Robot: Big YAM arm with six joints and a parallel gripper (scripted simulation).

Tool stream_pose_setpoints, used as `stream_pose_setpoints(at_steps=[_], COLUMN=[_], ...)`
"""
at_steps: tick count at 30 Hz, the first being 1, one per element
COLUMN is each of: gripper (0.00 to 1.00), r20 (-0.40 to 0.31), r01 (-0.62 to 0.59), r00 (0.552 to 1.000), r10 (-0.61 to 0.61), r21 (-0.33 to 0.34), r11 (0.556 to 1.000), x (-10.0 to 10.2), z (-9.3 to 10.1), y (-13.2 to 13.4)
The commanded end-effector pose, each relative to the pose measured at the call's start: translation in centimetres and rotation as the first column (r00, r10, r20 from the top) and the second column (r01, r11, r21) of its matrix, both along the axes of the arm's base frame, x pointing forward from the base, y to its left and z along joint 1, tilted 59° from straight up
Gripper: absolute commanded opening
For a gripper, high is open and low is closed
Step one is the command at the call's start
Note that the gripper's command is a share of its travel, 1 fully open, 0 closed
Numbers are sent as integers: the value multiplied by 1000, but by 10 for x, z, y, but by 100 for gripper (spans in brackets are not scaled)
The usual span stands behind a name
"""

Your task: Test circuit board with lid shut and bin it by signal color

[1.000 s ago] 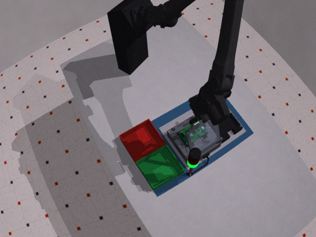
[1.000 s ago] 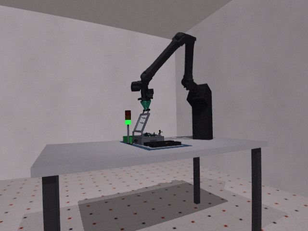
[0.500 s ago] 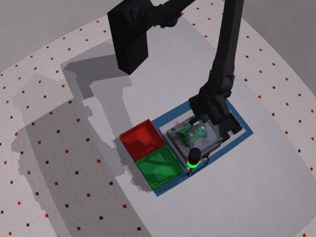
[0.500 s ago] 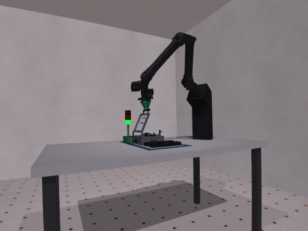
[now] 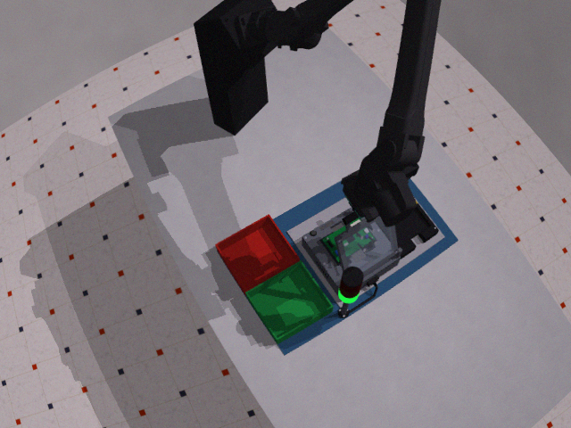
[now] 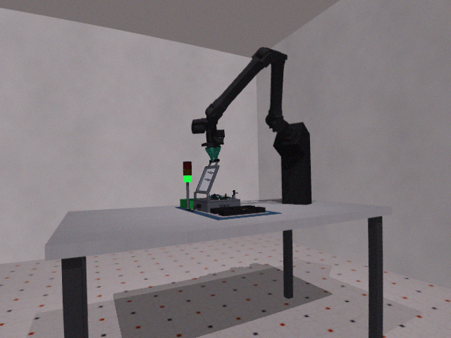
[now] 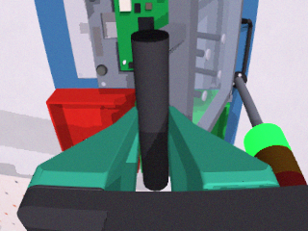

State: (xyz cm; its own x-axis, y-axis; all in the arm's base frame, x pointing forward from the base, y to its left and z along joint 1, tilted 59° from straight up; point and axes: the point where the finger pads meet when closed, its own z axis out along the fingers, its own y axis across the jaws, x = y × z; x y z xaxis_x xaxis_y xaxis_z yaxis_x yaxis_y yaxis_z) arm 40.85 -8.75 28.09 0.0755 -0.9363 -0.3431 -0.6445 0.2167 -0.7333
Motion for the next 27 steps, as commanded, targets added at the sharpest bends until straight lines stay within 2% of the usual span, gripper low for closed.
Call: stream_pose_setpoints(at_steps=[1,27], gripper=[0,0], r20=[125,126], r01=[15,9], r00=[992,992], r10=[-11,-5], r21=[-32,-32], r11=[999,999], x=[31,32], z=[65,65], y=[-14,-11])
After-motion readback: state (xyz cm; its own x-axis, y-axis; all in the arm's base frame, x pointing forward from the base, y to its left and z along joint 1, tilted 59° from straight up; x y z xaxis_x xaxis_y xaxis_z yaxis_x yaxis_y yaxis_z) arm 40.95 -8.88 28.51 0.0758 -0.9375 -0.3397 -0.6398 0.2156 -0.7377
